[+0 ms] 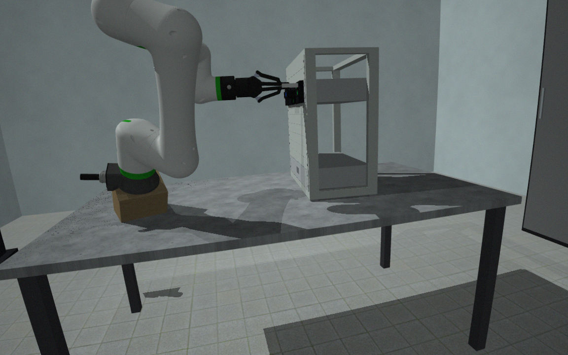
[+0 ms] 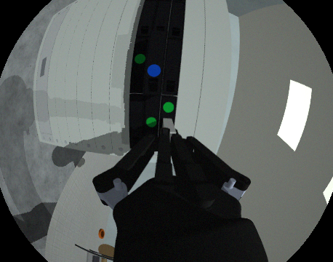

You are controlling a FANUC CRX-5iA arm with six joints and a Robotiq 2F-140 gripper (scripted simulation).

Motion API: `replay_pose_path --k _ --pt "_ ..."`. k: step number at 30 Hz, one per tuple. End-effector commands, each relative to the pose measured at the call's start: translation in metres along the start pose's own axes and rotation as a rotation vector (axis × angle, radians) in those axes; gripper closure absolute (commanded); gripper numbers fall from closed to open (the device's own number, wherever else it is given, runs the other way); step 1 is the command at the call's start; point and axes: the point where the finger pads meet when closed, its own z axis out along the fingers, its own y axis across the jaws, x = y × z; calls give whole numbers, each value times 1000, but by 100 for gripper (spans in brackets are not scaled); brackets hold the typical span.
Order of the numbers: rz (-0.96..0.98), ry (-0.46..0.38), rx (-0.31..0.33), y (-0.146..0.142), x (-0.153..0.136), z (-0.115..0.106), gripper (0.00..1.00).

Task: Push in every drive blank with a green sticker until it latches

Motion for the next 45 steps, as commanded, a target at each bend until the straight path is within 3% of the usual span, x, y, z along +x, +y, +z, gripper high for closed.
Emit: replay_pose_path --k 1,20,31,39,45 --pt "0 0 0 0 0 0 100" --pt "0 0 0 0 0 -3 100" --pt "0 0 0 0 0 -58 100" --pt "0 0 0 0 0 -80 100" --pt "0 0 0 0 0 -82 100"
